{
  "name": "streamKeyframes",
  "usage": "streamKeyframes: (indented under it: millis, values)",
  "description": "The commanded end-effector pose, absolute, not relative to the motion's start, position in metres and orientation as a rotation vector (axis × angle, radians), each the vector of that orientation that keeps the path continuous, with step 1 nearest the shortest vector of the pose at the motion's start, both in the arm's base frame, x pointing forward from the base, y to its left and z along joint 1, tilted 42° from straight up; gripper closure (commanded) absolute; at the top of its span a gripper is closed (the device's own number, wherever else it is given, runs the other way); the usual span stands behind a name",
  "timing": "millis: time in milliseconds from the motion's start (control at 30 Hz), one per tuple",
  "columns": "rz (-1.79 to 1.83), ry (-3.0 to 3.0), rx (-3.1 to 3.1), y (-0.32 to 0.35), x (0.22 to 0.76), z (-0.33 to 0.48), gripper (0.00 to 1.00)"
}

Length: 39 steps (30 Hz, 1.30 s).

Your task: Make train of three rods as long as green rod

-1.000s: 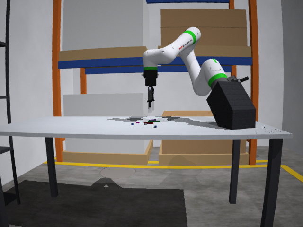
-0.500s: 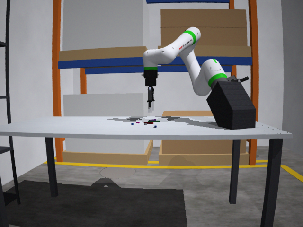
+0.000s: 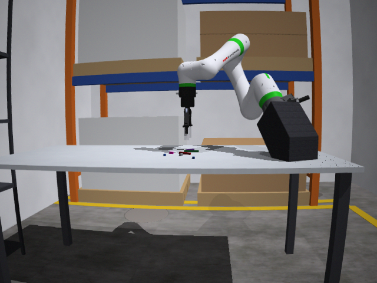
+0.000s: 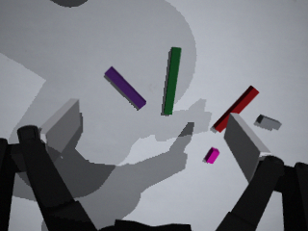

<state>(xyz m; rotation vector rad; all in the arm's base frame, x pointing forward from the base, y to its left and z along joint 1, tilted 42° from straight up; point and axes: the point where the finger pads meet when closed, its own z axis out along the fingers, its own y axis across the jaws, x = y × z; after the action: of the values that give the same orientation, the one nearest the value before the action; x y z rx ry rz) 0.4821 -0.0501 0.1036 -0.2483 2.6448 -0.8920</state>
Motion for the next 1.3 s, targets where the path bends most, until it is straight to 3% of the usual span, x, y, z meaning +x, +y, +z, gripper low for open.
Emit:
streamKeyframes:
  millis: [0,233,900,1267]
  values:
    - [-0.892,2.645,-0.248,-0.05,0.482,0.104,0.0]
    - [-0.891,2.645,-0.249,-0.048,0.482,0.103,0.0]
    - [-0.893,2.645,-0.248,0.094,0.433,-0.028,0.0]
    - [-0.894,2.644,-0.248,0.095,0.432,-0.029,0.0]
